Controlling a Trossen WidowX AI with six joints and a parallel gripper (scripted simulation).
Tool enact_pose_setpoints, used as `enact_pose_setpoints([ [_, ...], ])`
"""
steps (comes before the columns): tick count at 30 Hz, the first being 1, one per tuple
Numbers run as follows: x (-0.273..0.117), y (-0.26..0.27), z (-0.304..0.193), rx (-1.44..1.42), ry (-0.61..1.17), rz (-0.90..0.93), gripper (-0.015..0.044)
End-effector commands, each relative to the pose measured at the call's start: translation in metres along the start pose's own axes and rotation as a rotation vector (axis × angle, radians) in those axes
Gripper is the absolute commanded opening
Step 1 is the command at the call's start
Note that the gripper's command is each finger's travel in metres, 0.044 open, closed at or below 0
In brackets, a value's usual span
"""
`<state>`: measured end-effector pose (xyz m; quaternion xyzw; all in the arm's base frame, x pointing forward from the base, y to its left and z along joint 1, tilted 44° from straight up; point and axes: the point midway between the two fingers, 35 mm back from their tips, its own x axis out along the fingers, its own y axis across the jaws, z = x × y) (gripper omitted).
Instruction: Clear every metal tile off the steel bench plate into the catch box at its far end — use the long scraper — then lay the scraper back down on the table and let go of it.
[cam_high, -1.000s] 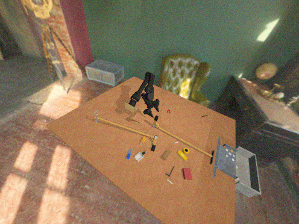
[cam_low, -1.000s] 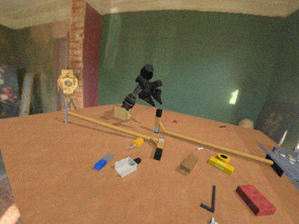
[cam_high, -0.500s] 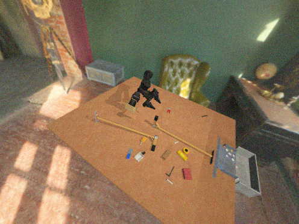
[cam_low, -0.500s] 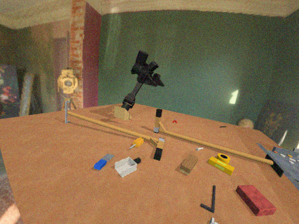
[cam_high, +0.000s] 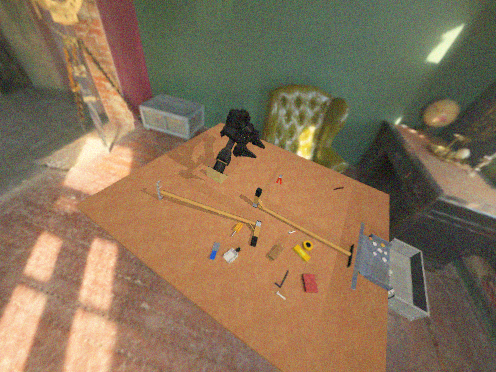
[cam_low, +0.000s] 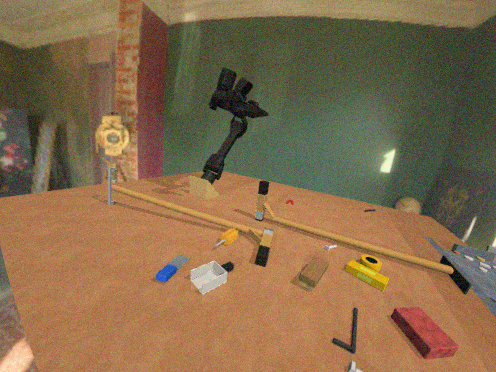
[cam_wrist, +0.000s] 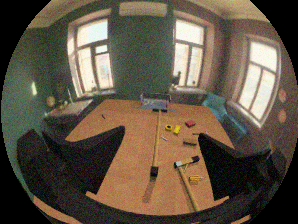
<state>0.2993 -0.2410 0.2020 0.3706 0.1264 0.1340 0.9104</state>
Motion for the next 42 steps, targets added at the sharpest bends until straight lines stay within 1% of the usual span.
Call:
enact_pose_setpoints([
  [1, -0.018, 0.011, 0.019, -0.025, -0.046, 0.014, 0.0440],
  [6, -0.034, 0.018, 0.032, -0.041, -0.078, 0.024, 0.0440],
  [42, -0.030, 0.013, 0.031, -0.021, -0.079, 0.011, 0.0440],
])
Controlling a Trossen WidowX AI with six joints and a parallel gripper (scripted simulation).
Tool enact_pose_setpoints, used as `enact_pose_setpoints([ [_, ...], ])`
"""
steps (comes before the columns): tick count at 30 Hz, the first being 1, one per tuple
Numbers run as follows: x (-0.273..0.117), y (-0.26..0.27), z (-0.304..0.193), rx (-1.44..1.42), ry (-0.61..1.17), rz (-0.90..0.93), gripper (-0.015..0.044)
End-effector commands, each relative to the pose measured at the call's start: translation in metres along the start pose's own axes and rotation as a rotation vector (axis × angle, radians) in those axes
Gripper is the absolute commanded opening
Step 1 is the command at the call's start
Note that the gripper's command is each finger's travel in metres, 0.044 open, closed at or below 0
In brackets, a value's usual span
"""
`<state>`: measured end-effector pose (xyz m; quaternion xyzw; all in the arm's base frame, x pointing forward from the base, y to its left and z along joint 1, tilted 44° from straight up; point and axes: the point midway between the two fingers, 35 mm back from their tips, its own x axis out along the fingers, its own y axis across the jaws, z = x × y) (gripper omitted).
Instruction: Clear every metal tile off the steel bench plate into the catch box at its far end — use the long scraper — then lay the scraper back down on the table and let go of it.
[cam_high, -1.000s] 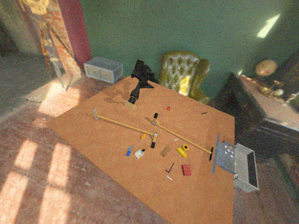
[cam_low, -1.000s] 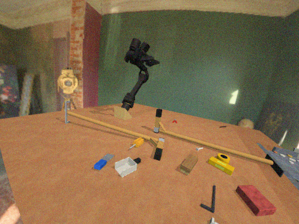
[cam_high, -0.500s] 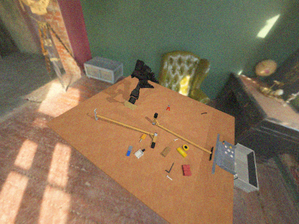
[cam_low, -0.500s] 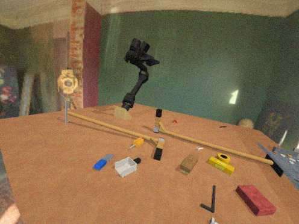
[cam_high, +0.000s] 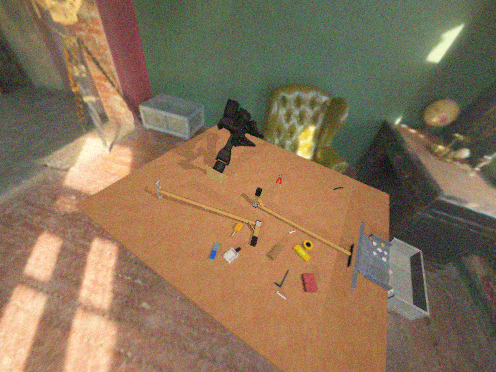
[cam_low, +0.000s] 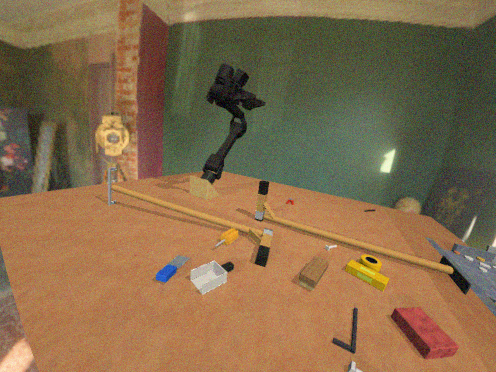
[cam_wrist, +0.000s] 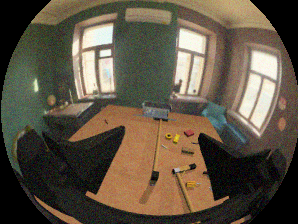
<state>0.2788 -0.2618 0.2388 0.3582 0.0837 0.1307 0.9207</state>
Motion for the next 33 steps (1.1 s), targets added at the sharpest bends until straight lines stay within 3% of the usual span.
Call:
enact_pose_setpoints([
  [1, 0.002, -0.003, -0.002, 0.033, 0.001, -0.018, 0.0440],
  [12, 0.028, -0.017, -0.031, 0.109, 0.060, -0.067, 0.0440],
  [33, 0.086, -0.026, -0.136, 0.109, 0.354, -0.094, 0.0440],
])
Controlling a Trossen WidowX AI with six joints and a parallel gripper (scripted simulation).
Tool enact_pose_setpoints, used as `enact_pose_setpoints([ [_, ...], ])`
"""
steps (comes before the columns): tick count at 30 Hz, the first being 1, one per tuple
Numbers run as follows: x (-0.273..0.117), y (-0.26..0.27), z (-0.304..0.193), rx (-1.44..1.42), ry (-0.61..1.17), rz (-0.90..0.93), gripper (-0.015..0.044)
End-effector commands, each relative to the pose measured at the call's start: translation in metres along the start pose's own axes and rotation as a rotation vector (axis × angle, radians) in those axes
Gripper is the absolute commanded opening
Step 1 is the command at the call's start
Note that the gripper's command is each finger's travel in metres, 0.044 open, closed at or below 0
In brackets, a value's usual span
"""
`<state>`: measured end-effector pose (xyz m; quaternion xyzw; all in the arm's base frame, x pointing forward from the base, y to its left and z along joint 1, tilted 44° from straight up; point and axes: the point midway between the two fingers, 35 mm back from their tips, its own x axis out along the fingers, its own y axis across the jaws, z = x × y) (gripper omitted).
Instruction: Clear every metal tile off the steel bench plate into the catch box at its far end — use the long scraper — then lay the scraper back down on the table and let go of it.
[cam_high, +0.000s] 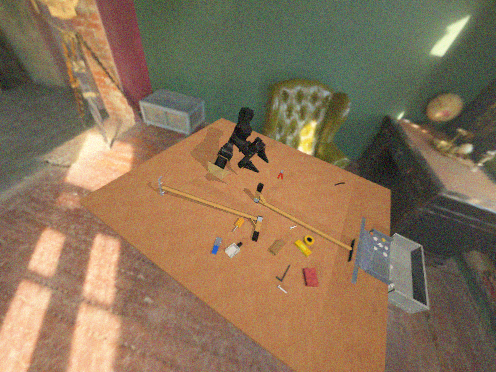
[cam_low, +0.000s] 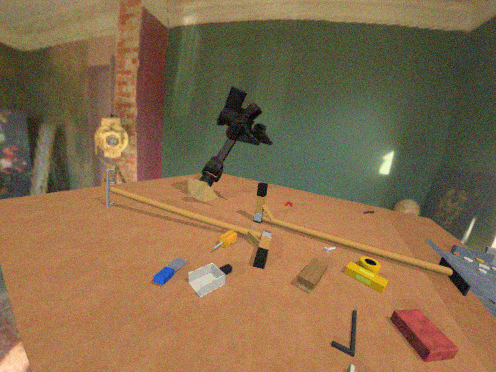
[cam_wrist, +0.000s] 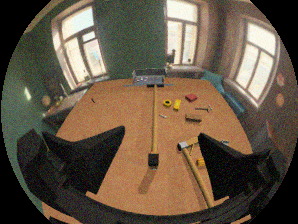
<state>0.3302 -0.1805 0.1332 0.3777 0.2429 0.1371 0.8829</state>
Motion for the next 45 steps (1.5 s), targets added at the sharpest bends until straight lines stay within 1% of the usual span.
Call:
enact_pose_setpoints([
  [1, 0.015, -0.003, -0.022, 0.001, 0.071, -0.008, 0.0440],
  [13, 0.048, 0.001, -0.084, -0.039, 0.292, -0.011, 0.0440],
  [18, 0.057, 0.004, -0.111, -0.062, 0.391, -0.005, 0.0440],
  [22, 0.060, 0.006, -0.122, -0.072, 0.432, -0.001, 0.0440],
  [28, 0.057, 0.006, -0.119, -0.075, 0.433, -0.001, 0.0440],
  [45, 0.023, 0.007, -0.079, -0.098, 0.425, 0.007, 0.0440],
])
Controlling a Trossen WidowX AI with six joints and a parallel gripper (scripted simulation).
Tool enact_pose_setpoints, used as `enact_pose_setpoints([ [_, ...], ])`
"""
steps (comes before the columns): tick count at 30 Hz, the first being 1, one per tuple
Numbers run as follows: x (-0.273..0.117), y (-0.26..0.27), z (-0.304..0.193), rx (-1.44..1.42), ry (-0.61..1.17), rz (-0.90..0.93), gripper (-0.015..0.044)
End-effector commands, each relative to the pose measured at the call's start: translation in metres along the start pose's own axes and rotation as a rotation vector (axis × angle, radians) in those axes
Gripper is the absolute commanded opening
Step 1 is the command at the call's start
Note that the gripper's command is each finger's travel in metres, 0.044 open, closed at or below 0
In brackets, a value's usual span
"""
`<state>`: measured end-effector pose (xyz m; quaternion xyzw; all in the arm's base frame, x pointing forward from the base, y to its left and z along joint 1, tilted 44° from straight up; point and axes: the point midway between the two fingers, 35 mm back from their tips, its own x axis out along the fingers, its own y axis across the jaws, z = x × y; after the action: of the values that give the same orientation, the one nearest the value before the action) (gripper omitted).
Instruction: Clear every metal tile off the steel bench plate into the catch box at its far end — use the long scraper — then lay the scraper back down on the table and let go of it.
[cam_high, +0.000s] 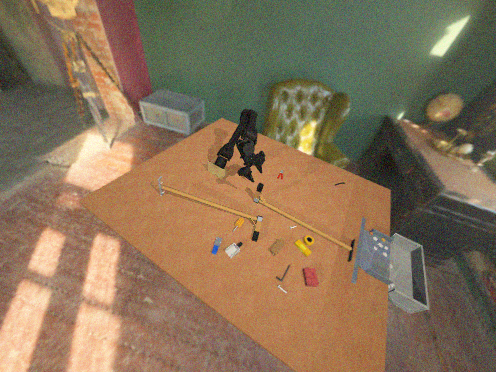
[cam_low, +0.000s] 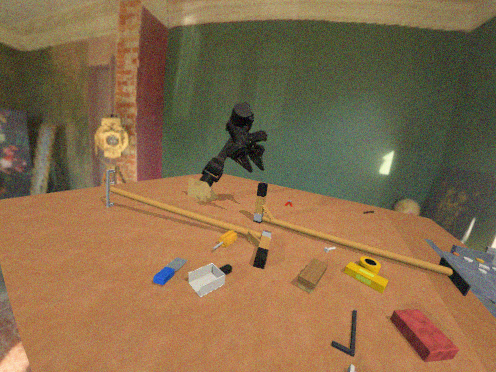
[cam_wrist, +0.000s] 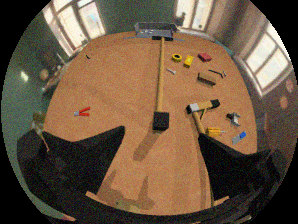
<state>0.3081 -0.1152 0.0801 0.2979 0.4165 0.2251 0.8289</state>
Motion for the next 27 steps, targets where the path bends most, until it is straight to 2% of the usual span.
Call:
enact_pose_setpoints([
  [1, -0.004, 0.000, 0.002, -0.004, 0.000, 0.006, 0.0440],
  [16, 0.026, 0.000, -0.022, -0.004, -0.001, 0.007, 0.0440],
  [27, 0.039, -0.002, -0.022, -0.005, 0.002, 0.004, 0.0440],
])
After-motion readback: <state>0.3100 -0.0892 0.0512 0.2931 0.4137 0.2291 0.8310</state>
